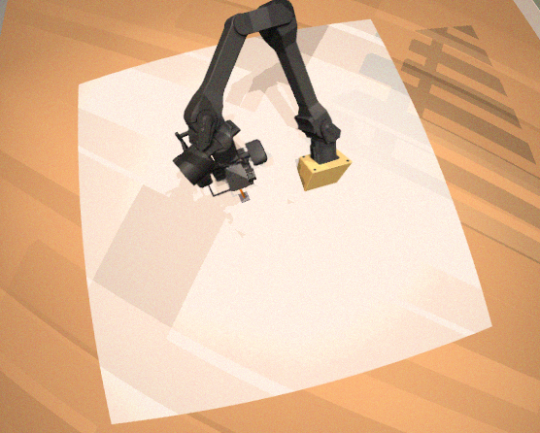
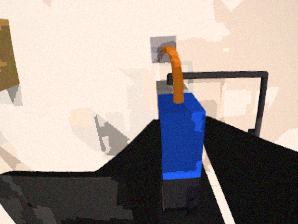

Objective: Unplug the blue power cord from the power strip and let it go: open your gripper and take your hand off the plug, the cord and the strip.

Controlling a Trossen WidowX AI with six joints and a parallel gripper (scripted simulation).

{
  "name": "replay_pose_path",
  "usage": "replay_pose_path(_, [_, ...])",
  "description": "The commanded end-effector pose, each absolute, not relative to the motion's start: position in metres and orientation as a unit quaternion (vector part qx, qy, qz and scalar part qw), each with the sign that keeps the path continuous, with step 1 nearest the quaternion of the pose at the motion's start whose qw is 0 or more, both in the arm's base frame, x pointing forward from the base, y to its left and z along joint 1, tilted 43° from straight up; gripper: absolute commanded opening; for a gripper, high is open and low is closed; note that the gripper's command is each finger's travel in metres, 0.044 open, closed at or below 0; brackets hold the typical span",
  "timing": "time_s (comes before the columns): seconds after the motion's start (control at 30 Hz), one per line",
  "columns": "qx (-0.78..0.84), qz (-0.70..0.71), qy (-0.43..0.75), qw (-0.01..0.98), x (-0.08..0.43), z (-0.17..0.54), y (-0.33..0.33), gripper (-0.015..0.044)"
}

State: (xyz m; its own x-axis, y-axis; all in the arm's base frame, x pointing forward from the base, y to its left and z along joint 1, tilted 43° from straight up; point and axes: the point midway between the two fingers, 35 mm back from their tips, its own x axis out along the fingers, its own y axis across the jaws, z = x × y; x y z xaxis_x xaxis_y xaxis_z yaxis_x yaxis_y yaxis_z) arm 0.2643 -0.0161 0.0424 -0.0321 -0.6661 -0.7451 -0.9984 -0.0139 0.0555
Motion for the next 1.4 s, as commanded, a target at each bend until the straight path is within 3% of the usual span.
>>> replay_pose_path(0.0, [-0.641,0.308,0.649,0.27,0.265,0.041,-0.014,0.0])
replay_pose_path(0.93, [-0.641,0.311,0.647,0.27,0.263,0.013,0.023,0.0])
replay_pose_path(1.37, [-0.642,0.309,0.649,0.267,0.263,0.018,0.012,0.0341])
